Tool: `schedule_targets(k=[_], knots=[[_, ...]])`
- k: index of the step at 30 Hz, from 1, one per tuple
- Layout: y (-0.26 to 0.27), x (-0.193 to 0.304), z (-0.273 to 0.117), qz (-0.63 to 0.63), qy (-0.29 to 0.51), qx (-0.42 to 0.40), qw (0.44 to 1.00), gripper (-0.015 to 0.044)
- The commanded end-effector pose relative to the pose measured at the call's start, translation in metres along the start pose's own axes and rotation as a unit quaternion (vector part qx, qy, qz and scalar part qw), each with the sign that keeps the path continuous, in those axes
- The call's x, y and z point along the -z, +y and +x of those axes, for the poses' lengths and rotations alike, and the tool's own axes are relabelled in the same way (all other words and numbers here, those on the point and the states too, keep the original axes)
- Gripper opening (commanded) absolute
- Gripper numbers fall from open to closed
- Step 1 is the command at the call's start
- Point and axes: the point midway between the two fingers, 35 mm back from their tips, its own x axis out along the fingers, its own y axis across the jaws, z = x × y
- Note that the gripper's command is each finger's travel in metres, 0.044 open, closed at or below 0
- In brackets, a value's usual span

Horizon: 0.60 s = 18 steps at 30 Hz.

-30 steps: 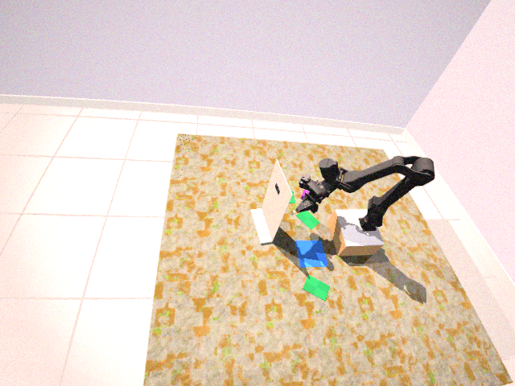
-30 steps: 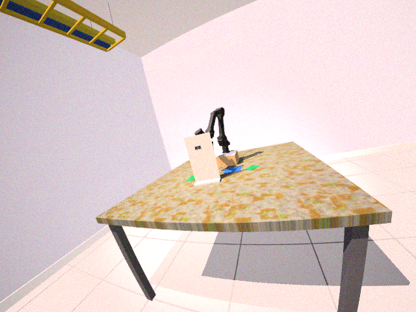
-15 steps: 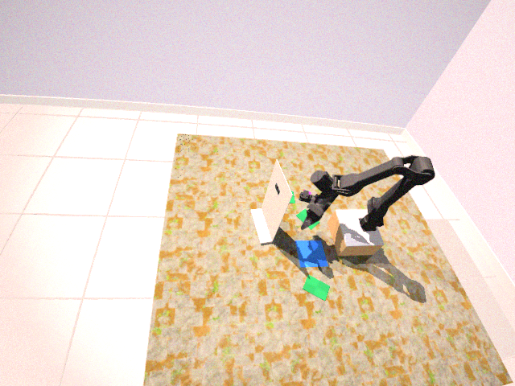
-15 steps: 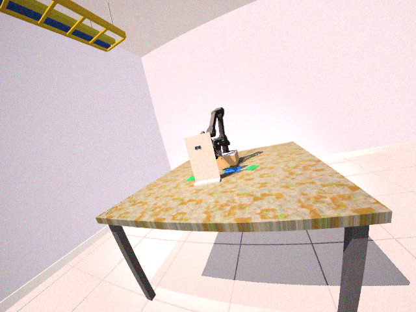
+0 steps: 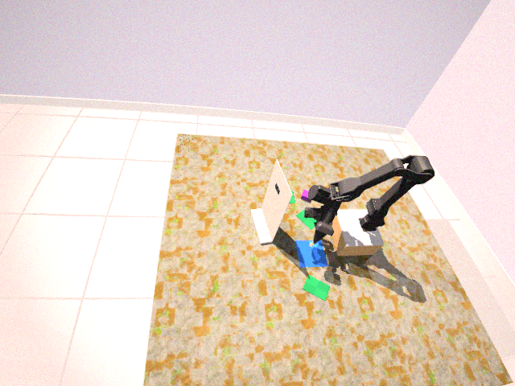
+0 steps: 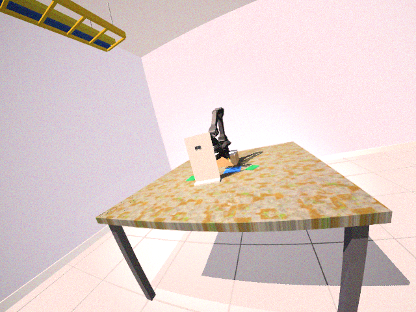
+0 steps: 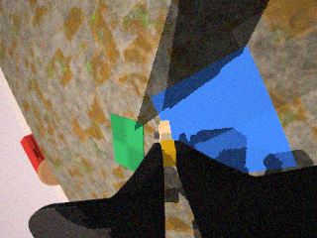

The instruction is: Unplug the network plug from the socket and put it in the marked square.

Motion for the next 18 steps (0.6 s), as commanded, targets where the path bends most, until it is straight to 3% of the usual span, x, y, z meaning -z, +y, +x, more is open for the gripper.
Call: schedule_targets(k=[1, 18], knots=[[-0.004, 0.015, 0.004, -0.029, 0.036, 0.028, 0.999, 0.0], [-0.011, 0.015, 0.014, -0.03, 0.038, 0.029, 0.998, 0.0]])
